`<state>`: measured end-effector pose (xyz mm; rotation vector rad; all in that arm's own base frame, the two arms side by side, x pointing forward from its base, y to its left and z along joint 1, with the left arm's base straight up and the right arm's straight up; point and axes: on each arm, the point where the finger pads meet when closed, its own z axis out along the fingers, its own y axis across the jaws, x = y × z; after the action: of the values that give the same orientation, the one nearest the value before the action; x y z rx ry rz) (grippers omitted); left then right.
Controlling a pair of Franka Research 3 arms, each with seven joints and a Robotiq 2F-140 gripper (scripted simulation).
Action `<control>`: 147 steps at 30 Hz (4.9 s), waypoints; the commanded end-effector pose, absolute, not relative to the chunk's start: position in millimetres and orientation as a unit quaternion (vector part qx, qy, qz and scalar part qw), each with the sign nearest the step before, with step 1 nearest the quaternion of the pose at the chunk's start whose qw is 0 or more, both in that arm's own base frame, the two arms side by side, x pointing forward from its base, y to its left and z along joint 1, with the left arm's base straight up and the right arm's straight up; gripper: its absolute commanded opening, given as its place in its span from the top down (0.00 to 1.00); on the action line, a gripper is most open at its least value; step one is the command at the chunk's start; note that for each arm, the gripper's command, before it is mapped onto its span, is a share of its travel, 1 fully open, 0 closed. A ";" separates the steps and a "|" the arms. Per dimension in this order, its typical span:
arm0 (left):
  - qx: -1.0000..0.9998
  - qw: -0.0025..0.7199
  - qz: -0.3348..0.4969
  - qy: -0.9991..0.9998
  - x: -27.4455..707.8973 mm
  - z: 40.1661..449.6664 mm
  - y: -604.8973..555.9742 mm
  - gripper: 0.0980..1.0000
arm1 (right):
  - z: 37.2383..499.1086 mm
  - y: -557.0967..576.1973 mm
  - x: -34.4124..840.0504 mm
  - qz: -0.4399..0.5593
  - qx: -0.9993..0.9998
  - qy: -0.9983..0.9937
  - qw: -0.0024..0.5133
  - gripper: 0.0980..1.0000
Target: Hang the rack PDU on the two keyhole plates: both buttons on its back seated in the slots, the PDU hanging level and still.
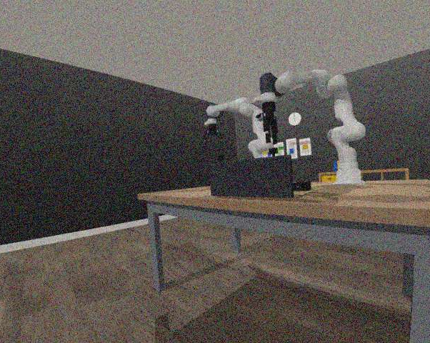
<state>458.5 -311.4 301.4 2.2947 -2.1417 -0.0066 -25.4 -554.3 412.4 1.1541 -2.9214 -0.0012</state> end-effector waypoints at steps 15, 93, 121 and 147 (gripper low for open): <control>0.729 0.000 0.000 -0.685 459.4 238.4 -313.1 0.45 | 412.5 -554.3 -25.4 0.000 0.367 -0.930 0.000 0.00; 0.729 0.000 0.000 -0.685 459.7 47.6 -313.6 0.45 | 412.5 -554.3 -25.4 0.000 0.367 -0.930 0.000 0.00; 0.729 0.000 0.000 -0.685 459.7 47.6 -313.6 1.00 | 412.5 -554.3 -25.4 0.000 0.367 -0.930 0.000 0.00; 0.729 0.000 0.000 -0.685 459.7 47.6 -313.6 1.00 | 412.5 -554.3 -25.4 0.000 0.367 -0.930 0.000 0.00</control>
<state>459.9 -313.9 48.9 2.2856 -2.1543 0.0017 -25.4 -554.3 412.4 1.1541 -2.9214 -0.0012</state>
